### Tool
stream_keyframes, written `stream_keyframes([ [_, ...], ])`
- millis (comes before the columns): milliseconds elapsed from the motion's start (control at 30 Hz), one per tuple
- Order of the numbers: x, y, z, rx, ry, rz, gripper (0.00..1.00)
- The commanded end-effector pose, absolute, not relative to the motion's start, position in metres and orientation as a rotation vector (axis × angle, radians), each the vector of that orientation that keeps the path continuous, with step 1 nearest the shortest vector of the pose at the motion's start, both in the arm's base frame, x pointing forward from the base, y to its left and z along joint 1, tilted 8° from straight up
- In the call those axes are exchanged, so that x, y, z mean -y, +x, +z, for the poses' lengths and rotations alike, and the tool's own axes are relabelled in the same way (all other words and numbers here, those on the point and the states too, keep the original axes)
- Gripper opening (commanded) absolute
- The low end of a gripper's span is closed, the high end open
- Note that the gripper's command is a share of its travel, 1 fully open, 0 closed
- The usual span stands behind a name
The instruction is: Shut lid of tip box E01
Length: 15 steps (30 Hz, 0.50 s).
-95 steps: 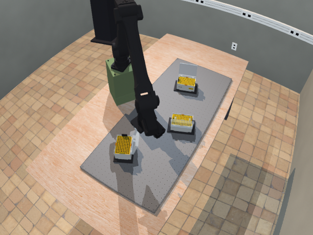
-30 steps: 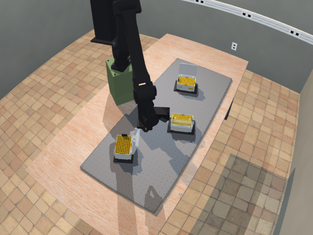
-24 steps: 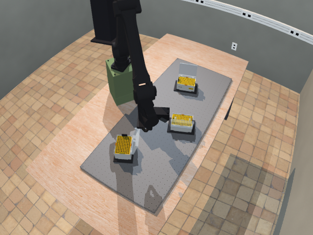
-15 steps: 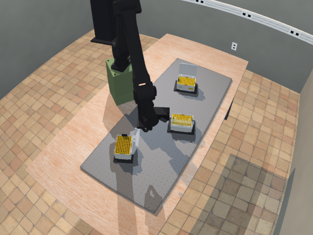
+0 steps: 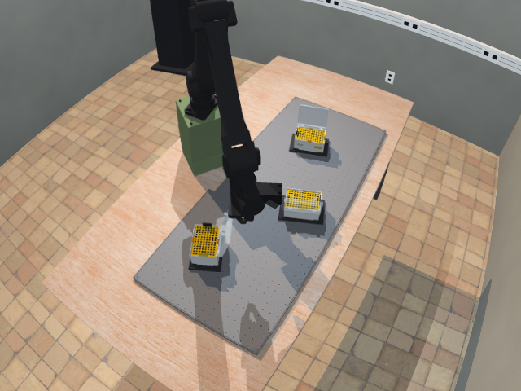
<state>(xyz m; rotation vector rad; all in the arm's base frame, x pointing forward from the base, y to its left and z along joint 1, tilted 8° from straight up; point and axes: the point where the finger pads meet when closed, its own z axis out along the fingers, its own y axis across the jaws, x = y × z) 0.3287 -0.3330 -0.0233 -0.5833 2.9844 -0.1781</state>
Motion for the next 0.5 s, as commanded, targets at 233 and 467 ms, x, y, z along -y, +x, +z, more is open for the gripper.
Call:
stream_keyframes([
  [233, 0.335, 0.324, -0.048, -2.990, -0.577, -0.168, 0.00],
  [467, 0.335, 0.326, -0.059, -2.990, -0.577, -0.167, 0.00],
])
